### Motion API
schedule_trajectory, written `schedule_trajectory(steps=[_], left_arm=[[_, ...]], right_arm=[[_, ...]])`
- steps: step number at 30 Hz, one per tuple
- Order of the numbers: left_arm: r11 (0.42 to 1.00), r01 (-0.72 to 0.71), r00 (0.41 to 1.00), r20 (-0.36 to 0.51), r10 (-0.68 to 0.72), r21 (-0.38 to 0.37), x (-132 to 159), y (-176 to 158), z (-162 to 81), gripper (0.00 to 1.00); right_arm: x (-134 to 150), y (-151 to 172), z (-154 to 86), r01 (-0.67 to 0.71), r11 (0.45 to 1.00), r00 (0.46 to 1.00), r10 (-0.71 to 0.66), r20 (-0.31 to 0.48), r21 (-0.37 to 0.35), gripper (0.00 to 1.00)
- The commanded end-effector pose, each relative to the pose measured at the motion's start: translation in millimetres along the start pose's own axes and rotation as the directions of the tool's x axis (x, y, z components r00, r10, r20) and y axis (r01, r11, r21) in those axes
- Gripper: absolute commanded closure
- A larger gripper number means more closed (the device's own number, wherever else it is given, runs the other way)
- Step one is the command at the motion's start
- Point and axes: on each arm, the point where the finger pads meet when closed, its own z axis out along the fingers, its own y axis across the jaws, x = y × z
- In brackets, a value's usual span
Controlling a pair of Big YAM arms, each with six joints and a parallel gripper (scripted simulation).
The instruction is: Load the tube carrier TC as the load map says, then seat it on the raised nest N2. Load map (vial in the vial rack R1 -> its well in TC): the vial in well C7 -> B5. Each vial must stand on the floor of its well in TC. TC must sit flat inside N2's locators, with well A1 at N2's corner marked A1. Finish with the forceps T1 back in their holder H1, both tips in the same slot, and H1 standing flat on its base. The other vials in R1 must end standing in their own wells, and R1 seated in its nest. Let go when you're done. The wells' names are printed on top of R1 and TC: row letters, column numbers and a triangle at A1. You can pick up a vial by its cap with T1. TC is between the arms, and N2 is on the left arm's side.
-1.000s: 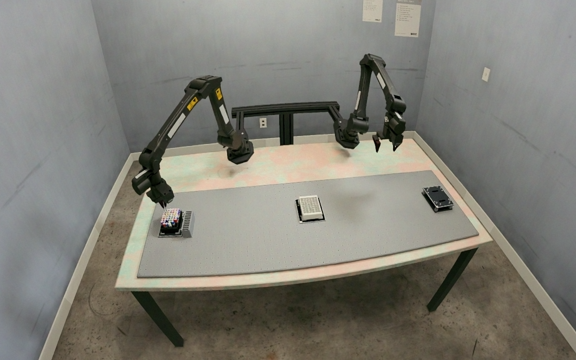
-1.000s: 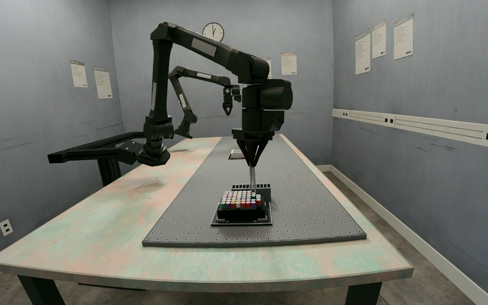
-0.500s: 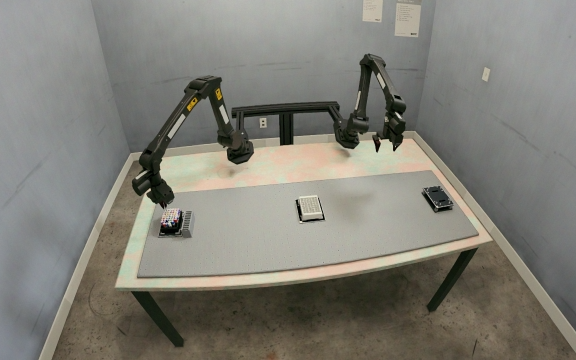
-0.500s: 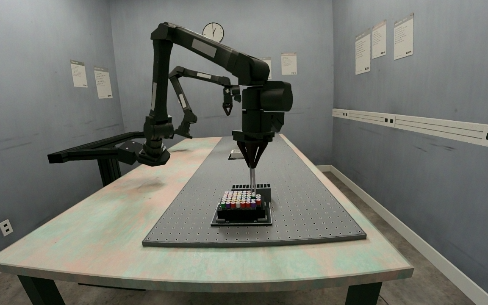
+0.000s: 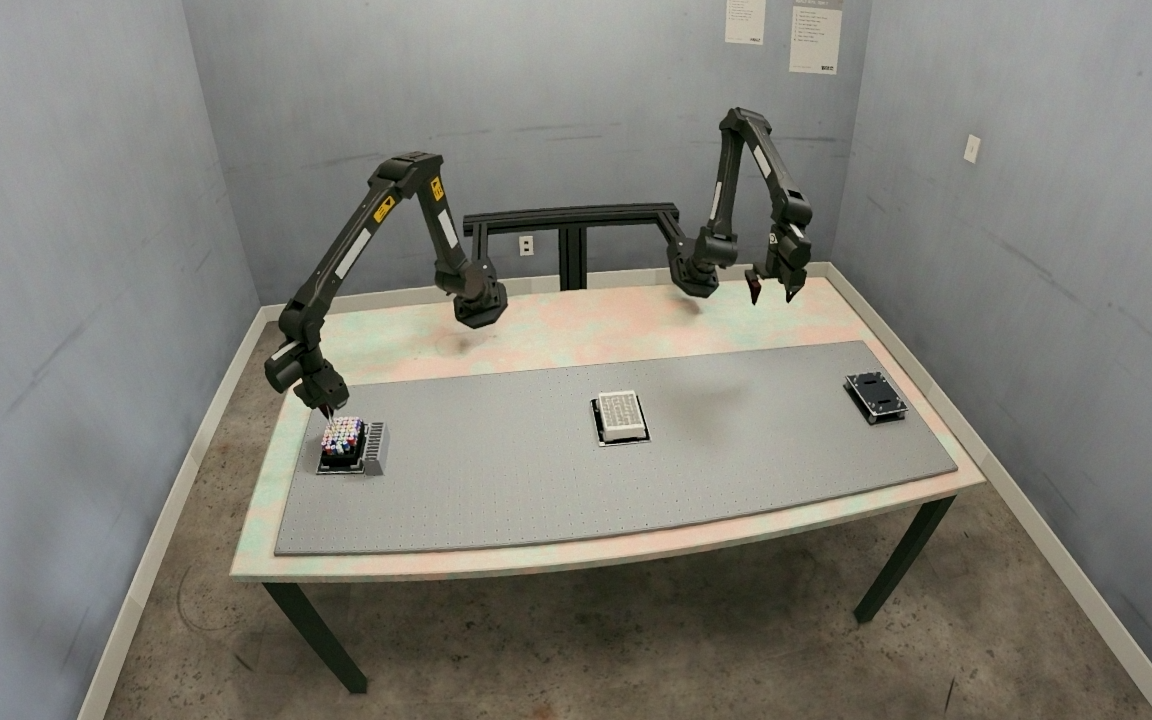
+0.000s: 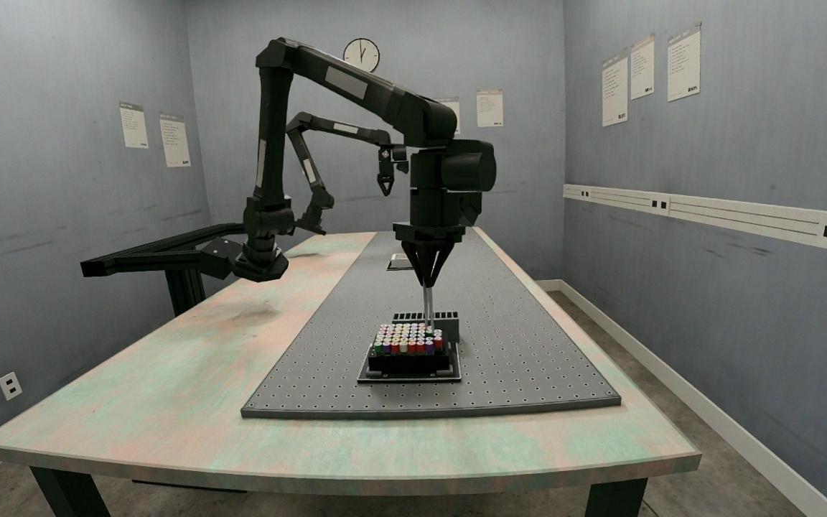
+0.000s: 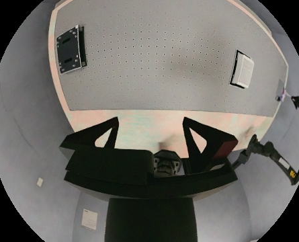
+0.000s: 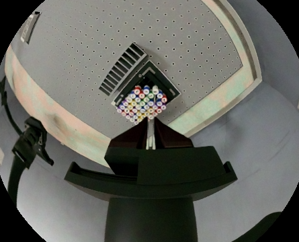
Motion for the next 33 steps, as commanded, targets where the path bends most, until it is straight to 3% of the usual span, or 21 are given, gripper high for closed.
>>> schedule_trajectory(steps=[1, 33], left_arm=[[1.000, -0.004, 0.999, 0.038, 0.004, 0.003, -10.0, 3.6, -12.5, 0.00], [1.000, -0.004, 0.999, 0.038, 0.004, 0.003, -10.0, 3.6, -12.5, 0.00]], right_arm=[[-5.1, -4.1, 1.2, 0.008, 1.000, 1.000, -0.008, 0.001, 0.010, 0.89], [-4.8, -1.4, 5.8, 0.007, 1.000, 1.000, -0.007, -0.001, -0.001, 0.89]])
